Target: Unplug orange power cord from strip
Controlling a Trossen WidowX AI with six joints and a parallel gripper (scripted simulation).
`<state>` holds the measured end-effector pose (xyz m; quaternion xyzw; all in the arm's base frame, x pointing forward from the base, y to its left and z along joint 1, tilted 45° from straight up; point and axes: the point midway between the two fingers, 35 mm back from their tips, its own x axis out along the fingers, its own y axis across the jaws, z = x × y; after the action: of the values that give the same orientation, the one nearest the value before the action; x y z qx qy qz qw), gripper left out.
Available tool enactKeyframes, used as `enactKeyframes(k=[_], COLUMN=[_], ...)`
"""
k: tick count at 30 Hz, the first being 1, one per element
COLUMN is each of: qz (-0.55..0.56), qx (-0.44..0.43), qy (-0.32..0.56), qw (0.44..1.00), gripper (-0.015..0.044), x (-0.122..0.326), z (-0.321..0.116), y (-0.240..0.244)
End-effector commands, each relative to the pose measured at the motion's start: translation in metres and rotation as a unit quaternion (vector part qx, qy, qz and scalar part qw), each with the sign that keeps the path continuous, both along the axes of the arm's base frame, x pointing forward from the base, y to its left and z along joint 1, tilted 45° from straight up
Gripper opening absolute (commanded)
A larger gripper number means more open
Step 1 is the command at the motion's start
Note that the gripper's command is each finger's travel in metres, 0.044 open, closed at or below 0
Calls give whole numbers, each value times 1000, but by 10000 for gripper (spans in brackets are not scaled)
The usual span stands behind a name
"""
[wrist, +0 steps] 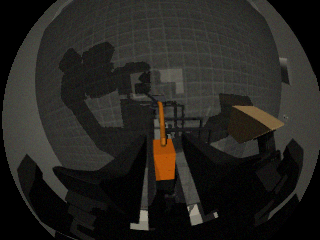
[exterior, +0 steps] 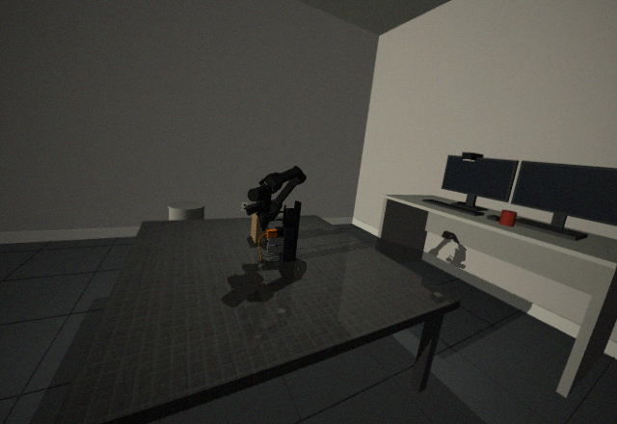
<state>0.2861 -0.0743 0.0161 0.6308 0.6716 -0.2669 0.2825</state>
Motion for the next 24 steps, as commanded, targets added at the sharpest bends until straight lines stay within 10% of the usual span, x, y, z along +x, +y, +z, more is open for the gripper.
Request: enactKeyframes(k=[1, 24], qz=[-2, -1], qx=[2, 3], qy=[1, 2], qw=[1000, 1000], gripper=[160, 160], x=[-1, -5], z=[5, 26], y=[5, 28])
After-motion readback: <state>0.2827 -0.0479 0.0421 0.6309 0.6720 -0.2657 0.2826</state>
